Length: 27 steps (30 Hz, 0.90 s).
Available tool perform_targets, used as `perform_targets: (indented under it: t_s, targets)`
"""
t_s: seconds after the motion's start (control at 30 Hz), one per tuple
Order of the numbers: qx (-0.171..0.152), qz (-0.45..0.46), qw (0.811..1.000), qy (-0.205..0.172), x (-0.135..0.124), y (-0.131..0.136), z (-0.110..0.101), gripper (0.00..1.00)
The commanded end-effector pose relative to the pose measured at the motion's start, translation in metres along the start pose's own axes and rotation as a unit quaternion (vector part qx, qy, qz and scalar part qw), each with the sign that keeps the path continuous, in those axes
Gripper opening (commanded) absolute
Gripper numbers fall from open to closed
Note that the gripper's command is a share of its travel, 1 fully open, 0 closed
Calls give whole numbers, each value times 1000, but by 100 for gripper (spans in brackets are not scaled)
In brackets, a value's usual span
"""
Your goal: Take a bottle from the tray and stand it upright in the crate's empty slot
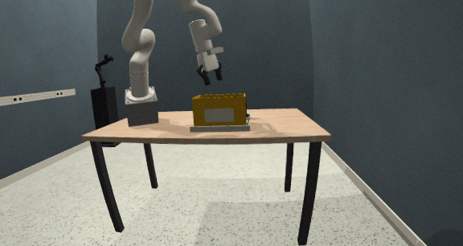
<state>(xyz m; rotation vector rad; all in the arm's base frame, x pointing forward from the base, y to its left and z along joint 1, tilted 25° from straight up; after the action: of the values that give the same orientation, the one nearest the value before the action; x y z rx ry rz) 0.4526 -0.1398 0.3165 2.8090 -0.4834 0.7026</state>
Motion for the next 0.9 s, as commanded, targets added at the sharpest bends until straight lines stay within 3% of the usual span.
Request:
perform_targets:
  t_s: [0.0, 0.23, 0.53, 0.87]
  targets:
    - [-18, 17, 1000, -16, 8, -10, 6, 100]
    - [-32, 30, 999, -26, 11, -19, 11, 100]
    - [-73, 68, 993, -66, 13, -51, 24, 100]
    - [-88, 81, 989, -85, 11, -65, 28, 100]
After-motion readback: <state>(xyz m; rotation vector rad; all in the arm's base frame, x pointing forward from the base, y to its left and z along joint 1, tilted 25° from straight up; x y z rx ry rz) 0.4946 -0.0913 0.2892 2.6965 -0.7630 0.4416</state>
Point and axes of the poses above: the point where the finger pads meet when closed, its own z axis out along the fingers, its own y axis across the jaws, x = y × z, the point moved 9 cm from there along -z, back along the fingers, and after that the axes turned 15 degrees about -z, right-handed, at the moved point
